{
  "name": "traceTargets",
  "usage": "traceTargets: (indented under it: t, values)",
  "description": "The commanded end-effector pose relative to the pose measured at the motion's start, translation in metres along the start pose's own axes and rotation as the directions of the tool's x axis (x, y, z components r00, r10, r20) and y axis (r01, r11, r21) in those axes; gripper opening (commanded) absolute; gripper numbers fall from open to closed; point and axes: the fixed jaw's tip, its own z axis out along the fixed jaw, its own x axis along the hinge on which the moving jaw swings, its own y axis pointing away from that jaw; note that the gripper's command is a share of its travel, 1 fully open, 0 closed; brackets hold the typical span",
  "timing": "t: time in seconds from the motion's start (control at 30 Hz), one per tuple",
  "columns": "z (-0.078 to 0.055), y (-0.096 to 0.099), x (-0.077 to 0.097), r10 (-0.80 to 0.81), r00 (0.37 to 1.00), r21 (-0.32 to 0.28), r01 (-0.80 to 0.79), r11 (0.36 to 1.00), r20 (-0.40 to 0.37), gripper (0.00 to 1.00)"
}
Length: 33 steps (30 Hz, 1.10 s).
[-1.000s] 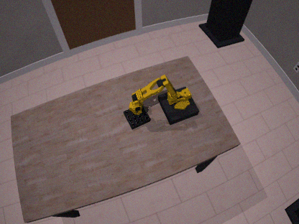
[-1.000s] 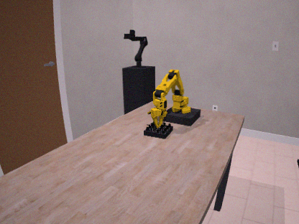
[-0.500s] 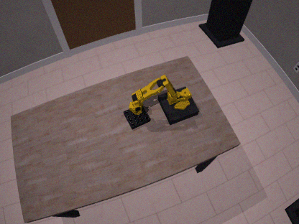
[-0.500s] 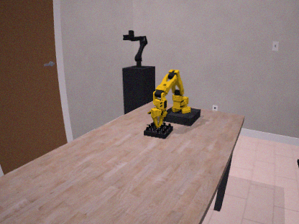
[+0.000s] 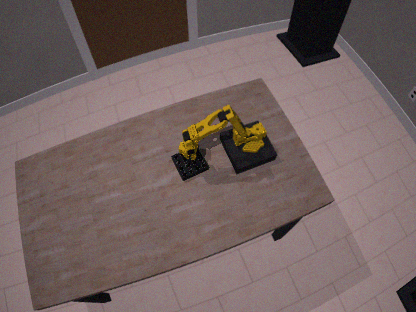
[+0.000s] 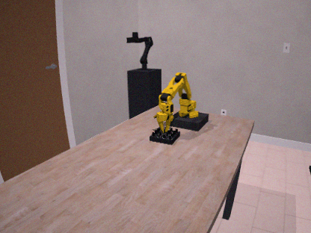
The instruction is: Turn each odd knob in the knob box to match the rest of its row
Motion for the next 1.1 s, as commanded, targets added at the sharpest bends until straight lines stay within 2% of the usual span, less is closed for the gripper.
traceTargets:
  t: [0.0, 0.5, 0.77, 1.07]
  values:
    - [0.003, -0.002, 0.025, -0.068, 0.997, -0.02, 0.068, 0.998, -0.026, 0.08]
    - [0.001, -0.001, 0.026, -0.068, 0.997, -0.02, 0.068, 0.998, -0.026, 0.08]
    - [-0.005, 0.0, 0.028, -0.068, 0.997, -0.02, 0.068, 0.998, -0.026, 0.08]
    - [-0.018, 0.001, 0.033, -0.068, 0.997, -0.02, 0.068, 0.998, -0.026, 0.08]
